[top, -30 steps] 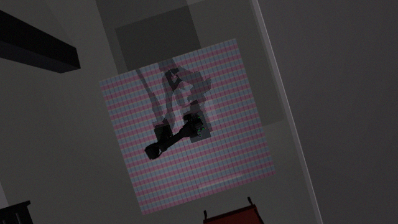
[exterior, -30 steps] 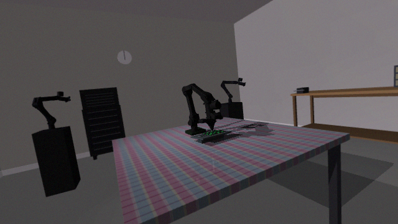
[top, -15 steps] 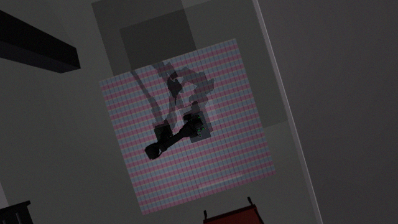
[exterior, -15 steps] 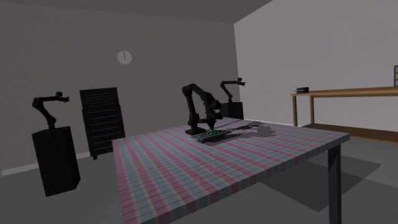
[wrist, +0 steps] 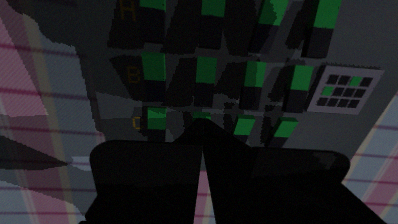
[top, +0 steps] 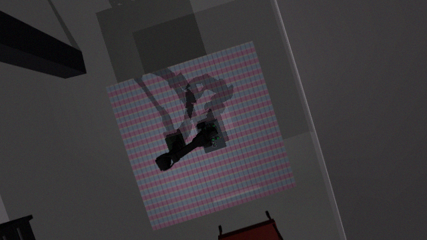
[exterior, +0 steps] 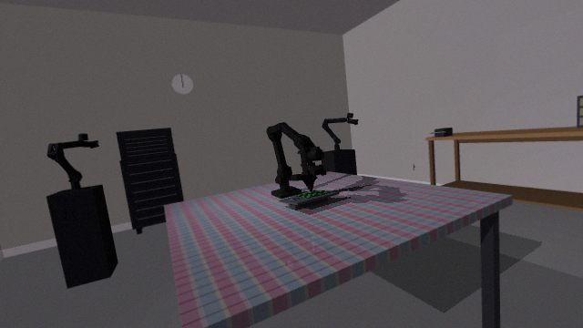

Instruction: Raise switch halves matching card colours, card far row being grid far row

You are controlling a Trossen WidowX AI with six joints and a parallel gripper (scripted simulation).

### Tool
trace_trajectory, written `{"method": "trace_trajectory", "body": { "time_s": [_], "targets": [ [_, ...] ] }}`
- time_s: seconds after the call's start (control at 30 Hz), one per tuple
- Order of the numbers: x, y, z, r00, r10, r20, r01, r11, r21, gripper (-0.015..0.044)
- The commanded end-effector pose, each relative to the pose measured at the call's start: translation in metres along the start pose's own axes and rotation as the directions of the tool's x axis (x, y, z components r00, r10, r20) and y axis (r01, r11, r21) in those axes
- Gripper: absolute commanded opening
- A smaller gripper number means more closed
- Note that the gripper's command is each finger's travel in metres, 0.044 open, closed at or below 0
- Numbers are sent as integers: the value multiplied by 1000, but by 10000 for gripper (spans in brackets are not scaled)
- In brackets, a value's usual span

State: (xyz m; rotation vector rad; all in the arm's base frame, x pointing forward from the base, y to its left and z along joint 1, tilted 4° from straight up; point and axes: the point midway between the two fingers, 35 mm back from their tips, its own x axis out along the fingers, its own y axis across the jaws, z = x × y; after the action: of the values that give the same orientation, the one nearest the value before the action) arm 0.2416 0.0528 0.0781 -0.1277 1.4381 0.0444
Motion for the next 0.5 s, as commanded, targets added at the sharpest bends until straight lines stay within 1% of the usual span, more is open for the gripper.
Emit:
{"method": "trace_trajectory", "body": {
  "time_s": [0.0,0.47],
  "targets": [
    [1,0,0,1000,3,-2,-3,1000,-4,0],
    [3,0,0,1000,3,-2,-3,1000,-4,0]
  ]
}}
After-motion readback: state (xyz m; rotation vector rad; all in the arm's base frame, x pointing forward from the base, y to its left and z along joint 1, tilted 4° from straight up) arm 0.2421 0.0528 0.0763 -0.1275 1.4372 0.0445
